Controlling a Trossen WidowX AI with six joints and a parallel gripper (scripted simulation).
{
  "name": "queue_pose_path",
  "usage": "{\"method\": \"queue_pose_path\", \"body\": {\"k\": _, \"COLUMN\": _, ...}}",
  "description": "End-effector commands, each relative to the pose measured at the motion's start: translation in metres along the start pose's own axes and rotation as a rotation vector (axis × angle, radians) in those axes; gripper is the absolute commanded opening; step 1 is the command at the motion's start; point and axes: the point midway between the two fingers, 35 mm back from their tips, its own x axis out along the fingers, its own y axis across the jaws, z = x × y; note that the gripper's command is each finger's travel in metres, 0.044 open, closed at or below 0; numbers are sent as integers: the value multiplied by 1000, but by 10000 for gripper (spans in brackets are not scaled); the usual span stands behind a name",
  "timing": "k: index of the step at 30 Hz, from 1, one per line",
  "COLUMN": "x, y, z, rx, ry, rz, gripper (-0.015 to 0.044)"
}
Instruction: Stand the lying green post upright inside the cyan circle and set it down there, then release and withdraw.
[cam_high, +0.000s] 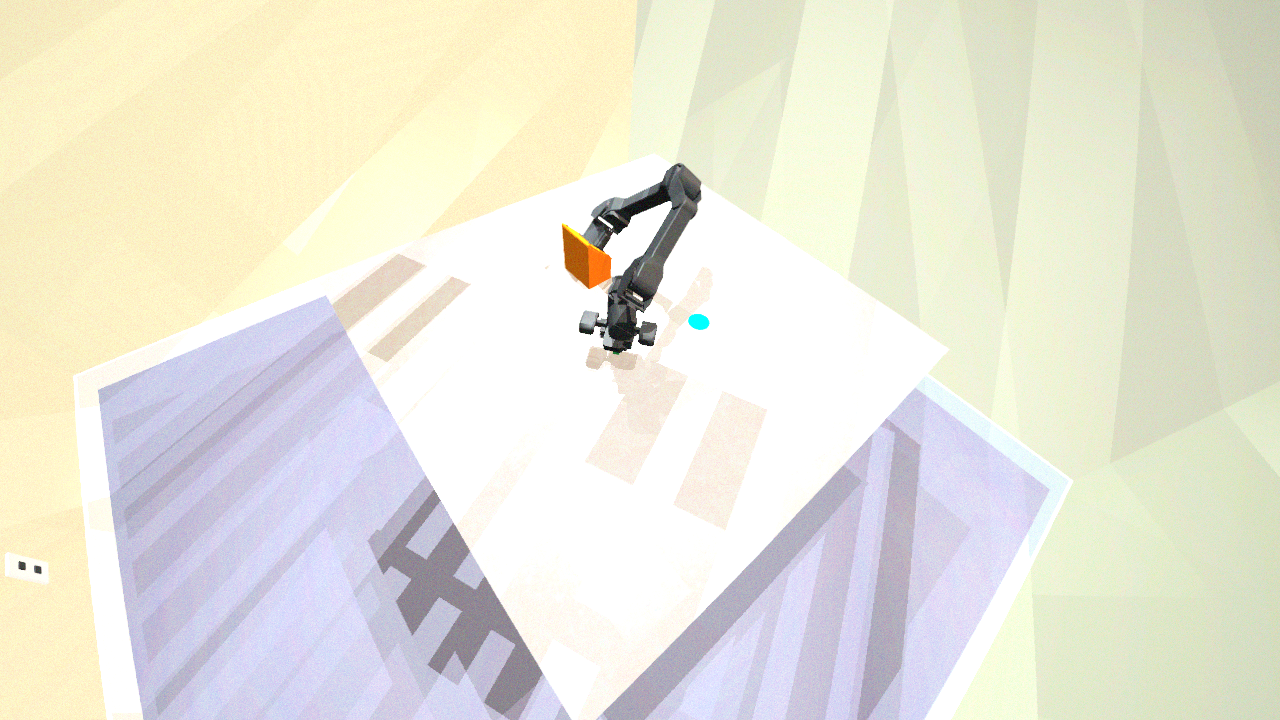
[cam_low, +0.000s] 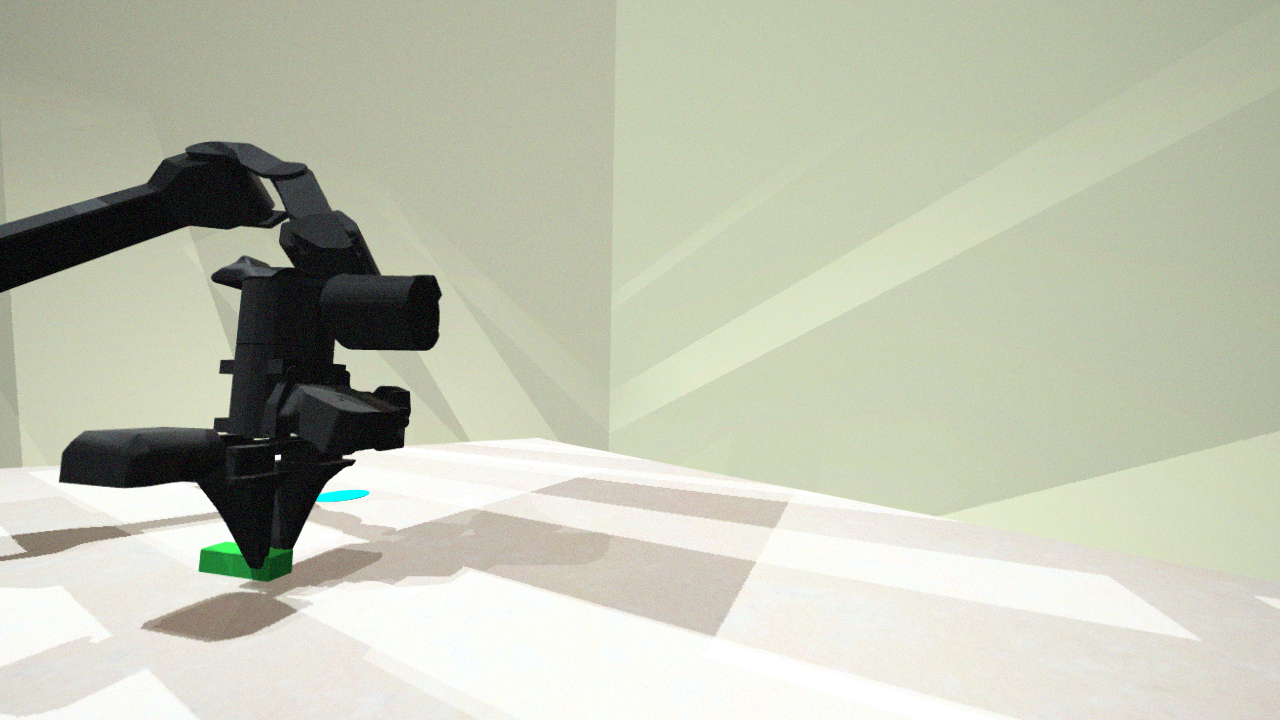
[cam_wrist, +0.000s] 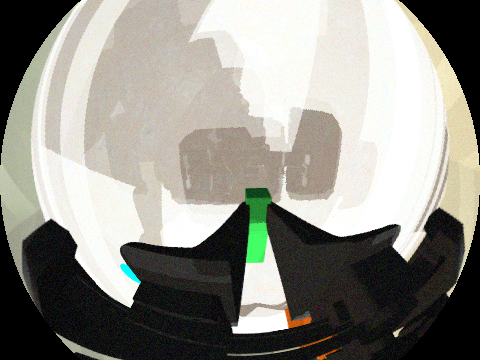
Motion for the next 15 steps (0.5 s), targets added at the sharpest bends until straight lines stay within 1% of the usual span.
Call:
{"method": "queue_pose_path", "body": {"k": 1, "x": 1, "y": 0, "z": 0, "rx": 4, "ry": 0, "rz": 5, "gripper": 23}}
{"method": "queue_pose_path", "body": {"k": 15, "x": -37, "y": 2, "z": 5, "rx": 5, "ry": -5, "rz": 2, "gripper": 23}}
